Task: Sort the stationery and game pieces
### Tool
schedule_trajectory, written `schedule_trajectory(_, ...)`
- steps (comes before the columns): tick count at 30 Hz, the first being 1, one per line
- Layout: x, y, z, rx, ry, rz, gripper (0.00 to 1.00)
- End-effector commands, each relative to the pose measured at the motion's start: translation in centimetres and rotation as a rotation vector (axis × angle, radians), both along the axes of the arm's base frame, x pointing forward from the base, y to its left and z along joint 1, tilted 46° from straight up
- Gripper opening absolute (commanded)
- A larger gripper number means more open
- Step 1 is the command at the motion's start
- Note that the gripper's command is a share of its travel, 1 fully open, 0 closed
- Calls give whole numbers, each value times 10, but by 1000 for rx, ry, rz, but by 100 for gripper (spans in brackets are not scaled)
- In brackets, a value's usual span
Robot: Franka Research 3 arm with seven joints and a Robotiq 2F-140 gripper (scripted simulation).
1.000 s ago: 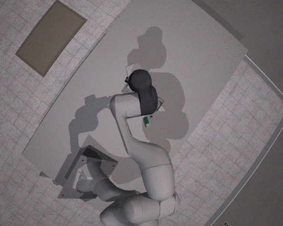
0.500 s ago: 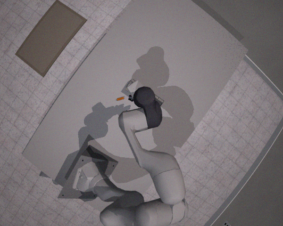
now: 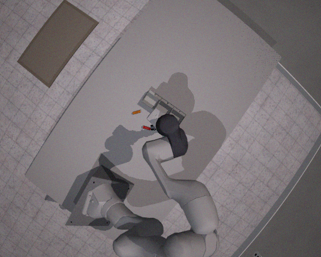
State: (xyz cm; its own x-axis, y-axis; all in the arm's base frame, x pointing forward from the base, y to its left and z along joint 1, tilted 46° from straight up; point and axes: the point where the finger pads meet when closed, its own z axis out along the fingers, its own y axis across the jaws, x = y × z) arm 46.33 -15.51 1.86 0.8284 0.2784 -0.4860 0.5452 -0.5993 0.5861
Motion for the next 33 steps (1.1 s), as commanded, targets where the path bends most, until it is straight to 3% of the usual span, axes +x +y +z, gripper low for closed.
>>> schedule_trajectory(1, 4, 3, 0, 24, 106, 114, 25)
schedule_trajectory(33, 6, 3, 0, 85, 434, 488, 25)
